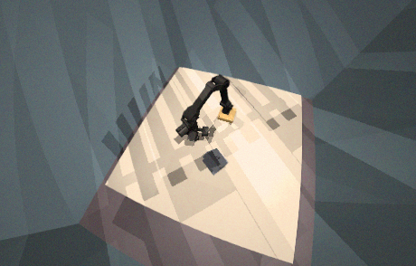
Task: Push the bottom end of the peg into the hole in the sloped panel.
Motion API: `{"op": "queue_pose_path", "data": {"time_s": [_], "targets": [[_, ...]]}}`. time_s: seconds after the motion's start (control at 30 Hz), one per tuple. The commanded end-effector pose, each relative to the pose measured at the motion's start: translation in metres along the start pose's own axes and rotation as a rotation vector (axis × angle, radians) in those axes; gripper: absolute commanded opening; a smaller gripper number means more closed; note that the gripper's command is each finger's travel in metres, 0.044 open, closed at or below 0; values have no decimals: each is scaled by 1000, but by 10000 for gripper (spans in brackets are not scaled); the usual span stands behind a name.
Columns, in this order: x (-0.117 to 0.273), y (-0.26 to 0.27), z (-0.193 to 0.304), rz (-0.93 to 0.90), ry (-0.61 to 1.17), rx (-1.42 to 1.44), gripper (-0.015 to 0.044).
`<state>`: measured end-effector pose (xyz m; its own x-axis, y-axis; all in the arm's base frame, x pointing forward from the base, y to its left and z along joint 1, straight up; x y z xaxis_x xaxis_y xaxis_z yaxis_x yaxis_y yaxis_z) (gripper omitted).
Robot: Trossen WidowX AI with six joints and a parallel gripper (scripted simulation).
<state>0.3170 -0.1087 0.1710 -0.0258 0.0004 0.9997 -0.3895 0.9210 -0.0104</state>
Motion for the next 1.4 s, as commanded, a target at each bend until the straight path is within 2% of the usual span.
{"op": "queue_pose_path", "data": {"time_s": [0.0, 0.53, 1.03, 1.27, 1.37], "targets": [[-6, 0, 0, 3, 5, -4, 440], [-31, 1, 2, 3, 6, -4, 440], [-27, 1, 1, -1, 1, 0, 46], [-27, 1, 1, -1, 1, 0, 0], [-23, 0, 1, 0, 1, 0, 0]]}}
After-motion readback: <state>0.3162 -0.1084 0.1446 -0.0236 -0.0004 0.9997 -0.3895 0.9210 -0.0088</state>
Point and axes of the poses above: the point midway between the two fingers, 35 mm back from their tips, its own x axis back along the fingers, its own y axis across the jaws, z = x × y, the point moved 10 cm from there along x, back along the fingers, and after that the axes turned 2 degrees about x, right-handed, at the moved point
